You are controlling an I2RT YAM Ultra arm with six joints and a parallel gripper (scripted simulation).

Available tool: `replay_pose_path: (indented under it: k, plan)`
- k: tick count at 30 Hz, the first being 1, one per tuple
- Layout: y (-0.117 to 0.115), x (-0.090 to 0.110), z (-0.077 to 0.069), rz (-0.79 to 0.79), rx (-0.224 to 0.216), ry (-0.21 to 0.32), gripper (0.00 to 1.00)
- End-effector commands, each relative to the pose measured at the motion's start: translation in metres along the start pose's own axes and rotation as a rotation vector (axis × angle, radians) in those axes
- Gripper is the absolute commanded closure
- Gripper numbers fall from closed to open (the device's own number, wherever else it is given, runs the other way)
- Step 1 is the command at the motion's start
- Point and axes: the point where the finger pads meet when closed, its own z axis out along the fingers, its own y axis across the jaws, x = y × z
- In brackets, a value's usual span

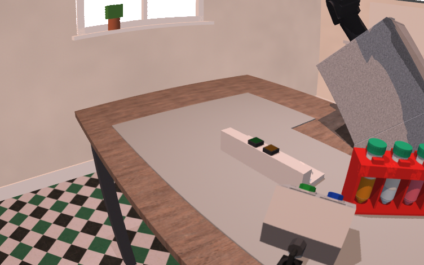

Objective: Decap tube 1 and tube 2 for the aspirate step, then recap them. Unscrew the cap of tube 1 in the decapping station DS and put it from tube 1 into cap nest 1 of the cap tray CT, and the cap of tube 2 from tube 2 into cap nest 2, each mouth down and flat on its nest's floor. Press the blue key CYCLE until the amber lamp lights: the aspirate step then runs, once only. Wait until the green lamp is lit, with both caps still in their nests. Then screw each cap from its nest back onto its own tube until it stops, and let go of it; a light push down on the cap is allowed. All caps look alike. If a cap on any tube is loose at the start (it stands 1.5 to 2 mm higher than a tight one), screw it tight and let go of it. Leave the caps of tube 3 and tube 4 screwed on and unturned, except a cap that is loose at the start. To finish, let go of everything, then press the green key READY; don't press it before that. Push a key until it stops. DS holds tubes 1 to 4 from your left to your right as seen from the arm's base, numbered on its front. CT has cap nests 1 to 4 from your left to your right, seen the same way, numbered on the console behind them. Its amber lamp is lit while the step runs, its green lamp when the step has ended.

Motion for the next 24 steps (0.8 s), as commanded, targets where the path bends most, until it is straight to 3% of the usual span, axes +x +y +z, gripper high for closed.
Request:
replay_pose_path:
  k: [1, 3, 5, 6, 12, 22, 23, 24]
  plan:
    - [0.0030, -0.0034, -0.0049, 0.281, -0.010, -0.012, 0.51]
    - [0.0030, -0.0034, -0.0049, 0.281, -0.010, -0.012, 0.51]
    - [0.0031, -0.0034, -0.0049, 0.450, -0.011, -0.011, 0.51]
    - [0.0032, -0.0033, -0.0049, 0.450, -0.011, -0.011, 0.51]
    - [0.0035, -0.0033, -0.0049, 0.784, -0.013, -0.009, 0.51]
    - [0.0037, -0.0032, -0.0050, 0.785, -0.013, -0.009, 0.51]
    - [0.0037, -0.0032, -0.0050, 0.785, -0.013, -0.009, 1.00]
    - [0.0038, -0.0031, -0.0050, 0.785, -0.013, -0.009, 1.00]
